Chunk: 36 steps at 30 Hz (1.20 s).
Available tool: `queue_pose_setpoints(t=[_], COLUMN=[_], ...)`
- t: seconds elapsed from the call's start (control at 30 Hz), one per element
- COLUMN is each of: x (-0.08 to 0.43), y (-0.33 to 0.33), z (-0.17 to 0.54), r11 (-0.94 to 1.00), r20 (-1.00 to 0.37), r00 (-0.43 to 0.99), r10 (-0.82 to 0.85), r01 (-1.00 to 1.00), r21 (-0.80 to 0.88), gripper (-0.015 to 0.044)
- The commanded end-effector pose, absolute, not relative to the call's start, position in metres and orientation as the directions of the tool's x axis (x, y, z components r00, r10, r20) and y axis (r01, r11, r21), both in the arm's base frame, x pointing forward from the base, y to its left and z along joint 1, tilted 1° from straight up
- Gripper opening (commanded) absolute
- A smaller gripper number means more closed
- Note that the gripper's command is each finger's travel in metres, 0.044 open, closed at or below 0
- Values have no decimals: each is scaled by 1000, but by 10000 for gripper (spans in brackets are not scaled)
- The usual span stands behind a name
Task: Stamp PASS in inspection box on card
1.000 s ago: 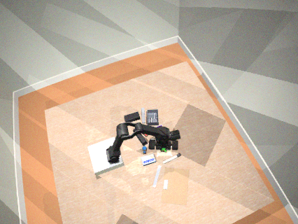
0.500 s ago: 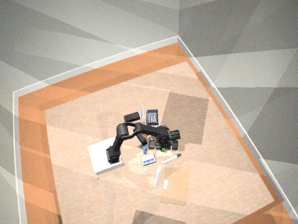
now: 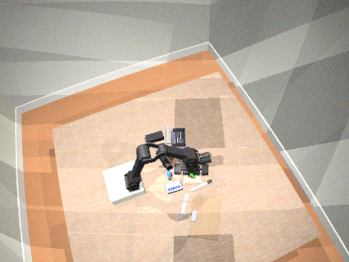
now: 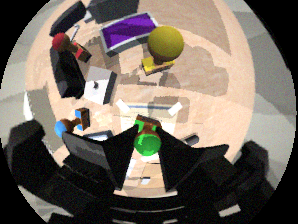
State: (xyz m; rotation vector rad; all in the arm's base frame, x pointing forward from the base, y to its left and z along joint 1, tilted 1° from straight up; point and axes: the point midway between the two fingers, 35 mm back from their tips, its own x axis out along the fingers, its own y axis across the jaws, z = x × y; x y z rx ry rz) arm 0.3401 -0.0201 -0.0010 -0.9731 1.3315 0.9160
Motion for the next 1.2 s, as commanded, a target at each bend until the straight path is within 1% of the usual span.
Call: queue_pose_setpoints(t=[0.0, 1.17], x=[340, 340], y=[-20, -20], z=[-5, 8], r11=[339, 339], r20=[-999, -999], r00=[34, 34], r10=[-15, -15], r01=[-940, -940], r21=[-37, -38], gripper=[0, 0])
